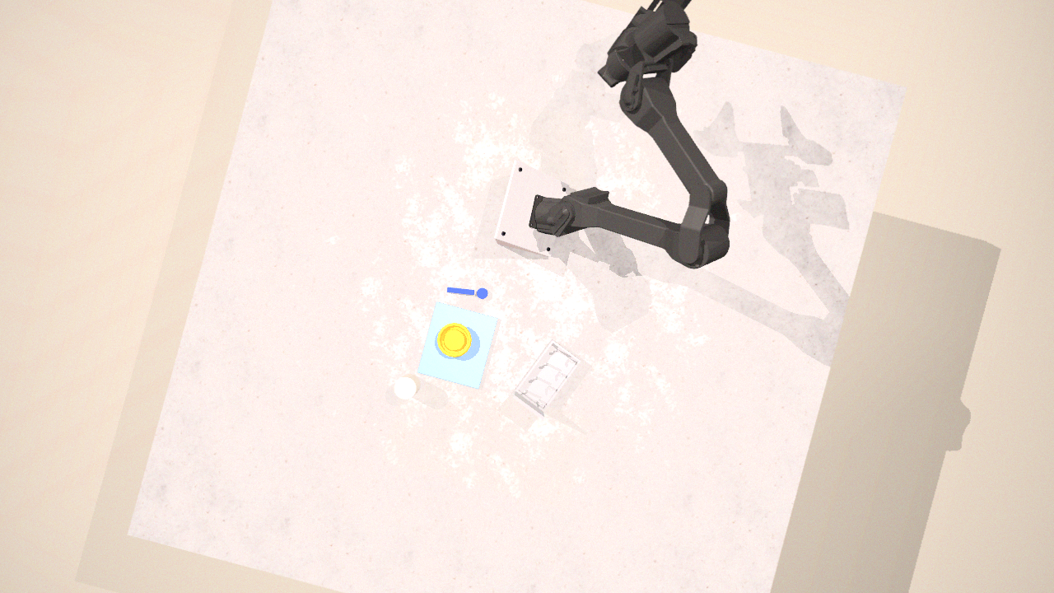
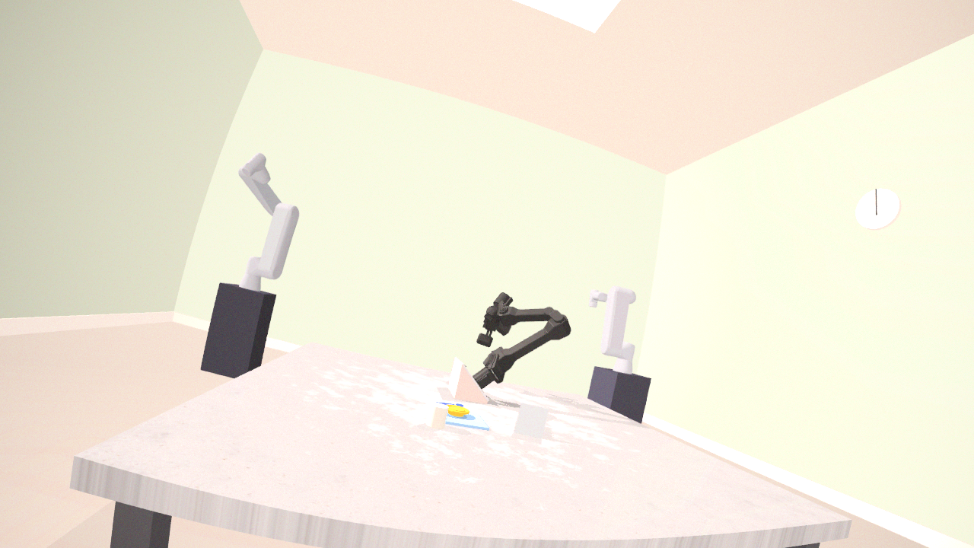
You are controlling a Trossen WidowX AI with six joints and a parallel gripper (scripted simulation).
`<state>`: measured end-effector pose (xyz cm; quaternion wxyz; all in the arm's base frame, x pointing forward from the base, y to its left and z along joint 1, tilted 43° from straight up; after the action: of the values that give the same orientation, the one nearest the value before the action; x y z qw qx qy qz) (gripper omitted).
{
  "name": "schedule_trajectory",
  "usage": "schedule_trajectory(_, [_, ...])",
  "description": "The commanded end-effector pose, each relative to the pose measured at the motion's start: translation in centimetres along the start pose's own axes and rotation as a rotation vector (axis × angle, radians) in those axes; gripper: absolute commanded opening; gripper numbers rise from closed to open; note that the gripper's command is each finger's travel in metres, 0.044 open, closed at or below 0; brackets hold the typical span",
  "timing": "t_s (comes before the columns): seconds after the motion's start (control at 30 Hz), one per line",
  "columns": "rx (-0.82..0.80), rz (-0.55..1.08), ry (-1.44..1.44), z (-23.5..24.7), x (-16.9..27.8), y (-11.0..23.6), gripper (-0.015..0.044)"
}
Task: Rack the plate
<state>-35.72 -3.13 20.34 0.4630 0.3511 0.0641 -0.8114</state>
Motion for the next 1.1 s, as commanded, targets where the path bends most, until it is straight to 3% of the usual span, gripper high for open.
schedule_trajectory(0.0, [-0.021,0.077,0.101,0.6,2.2,0.8,0.0400])
schedule_trajectory(1.07, [-0.343,0.639,0.921,2.1,16.9,13.1,0.0400])
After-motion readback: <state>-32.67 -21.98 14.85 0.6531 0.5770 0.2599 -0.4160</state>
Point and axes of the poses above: the point midway between the two fingers, 35 mm back from their tips, its own y axis back along the fingers, its own z axis across the jaws, x = y × z, the point moved 1 cm from there along y, back along the fingers, and after that the axes turned 6 degrees about y, right-handed, at the moved point
